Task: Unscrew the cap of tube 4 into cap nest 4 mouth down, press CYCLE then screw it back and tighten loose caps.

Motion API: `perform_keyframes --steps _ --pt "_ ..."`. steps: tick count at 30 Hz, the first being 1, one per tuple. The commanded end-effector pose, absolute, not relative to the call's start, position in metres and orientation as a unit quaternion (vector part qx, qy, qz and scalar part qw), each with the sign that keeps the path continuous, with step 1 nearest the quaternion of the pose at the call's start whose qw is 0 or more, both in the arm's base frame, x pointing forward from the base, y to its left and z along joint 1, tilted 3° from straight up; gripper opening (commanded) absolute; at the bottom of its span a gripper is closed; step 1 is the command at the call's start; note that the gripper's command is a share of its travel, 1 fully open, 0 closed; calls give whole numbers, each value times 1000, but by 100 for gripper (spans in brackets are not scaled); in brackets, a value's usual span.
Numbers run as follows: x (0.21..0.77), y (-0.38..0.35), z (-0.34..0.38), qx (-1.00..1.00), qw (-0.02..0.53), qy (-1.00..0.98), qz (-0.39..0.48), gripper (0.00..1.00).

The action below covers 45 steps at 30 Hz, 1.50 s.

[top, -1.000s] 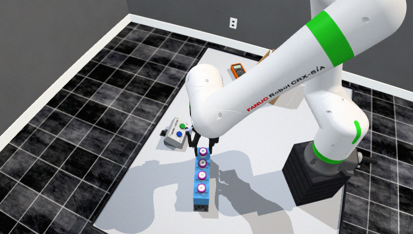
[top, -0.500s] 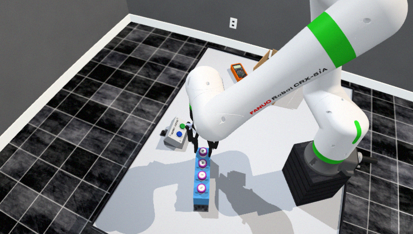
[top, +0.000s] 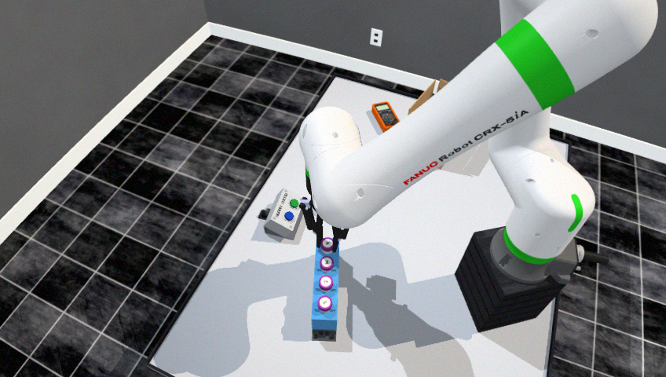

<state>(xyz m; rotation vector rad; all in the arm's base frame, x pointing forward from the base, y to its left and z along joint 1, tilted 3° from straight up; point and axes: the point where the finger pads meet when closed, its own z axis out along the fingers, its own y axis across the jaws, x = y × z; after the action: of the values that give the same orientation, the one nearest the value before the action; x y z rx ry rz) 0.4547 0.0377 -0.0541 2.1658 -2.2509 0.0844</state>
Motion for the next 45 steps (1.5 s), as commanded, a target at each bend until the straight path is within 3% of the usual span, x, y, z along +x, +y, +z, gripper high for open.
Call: perform_keyframes --steps 1,11,19,20,45 --pt "455 38 -53 727 9 -686 27 30" --pt "455 38 -54 860 15 -510 24 30" --pt "455 38 -54 860 15 -510 24 30" --pt "455 38 -53 860 15 -510 24 41" --pt "455 38 -47 783 11 -621 26 41"
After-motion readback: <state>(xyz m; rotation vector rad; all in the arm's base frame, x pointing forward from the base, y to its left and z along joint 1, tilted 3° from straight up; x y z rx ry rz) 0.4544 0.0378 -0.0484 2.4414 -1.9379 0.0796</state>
